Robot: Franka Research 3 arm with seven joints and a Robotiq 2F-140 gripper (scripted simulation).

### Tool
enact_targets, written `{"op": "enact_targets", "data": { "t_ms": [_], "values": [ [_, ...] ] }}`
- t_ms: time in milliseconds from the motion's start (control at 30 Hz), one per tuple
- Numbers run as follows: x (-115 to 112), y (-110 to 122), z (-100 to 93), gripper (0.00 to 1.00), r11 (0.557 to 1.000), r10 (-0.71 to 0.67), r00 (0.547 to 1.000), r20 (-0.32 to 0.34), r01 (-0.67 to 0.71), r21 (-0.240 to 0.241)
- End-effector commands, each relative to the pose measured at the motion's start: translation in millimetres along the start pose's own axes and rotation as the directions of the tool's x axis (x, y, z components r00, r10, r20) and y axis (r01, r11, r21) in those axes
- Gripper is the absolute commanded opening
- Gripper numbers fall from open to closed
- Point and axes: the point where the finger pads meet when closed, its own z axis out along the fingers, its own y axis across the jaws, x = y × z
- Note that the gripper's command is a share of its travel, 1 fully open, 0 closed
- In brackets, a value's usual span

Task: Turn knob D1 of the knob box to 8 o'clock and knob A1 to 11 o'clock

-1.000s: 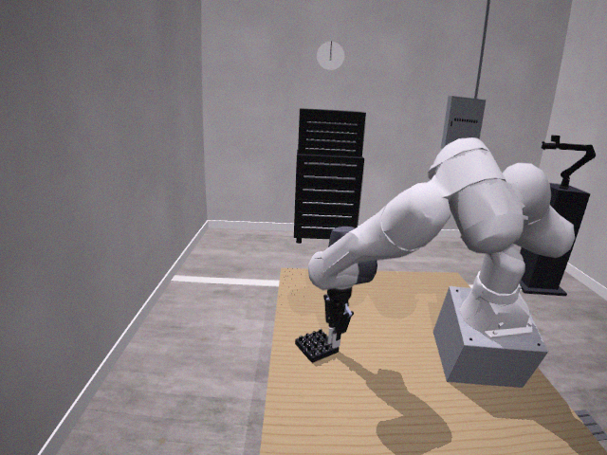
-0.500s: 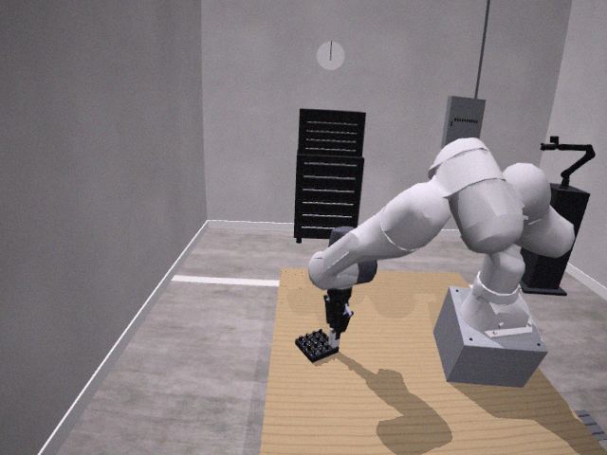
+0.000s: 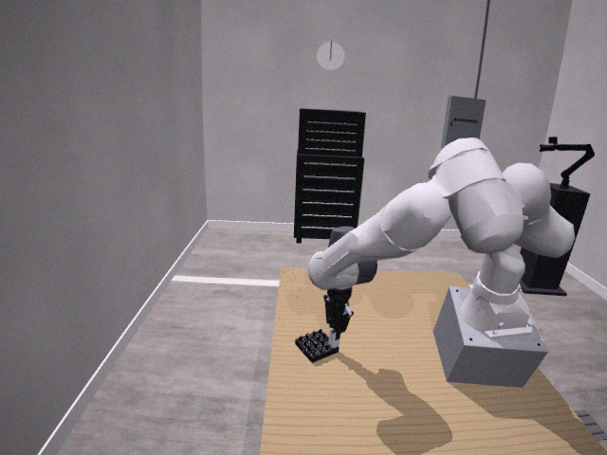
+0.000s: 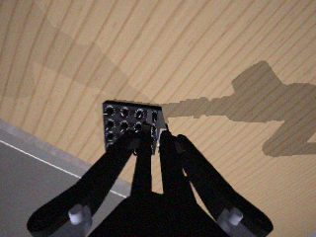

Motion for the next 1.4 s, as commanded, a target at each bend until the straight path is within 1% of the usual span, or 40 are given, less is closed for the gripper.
{"op": "enact_targets", "data": {
  "t_ms": [0, 800, 1367],
  "values": [
    [-0.3, -1.2, 0.3, 0.05, 1.0, -0.002, 1.0, 0.001, 0.002, 0.002],
    [-0.3, -1.2, 0.3, 0.05, 1.0, -0.013, 1.0, 0.001, 0.013, 0.002],
    [-0.3, -1.2, 0.3, 0.05, 0.991, -0.131, 0.991, 0.001, 0.131, 0.002]
  ]
}}
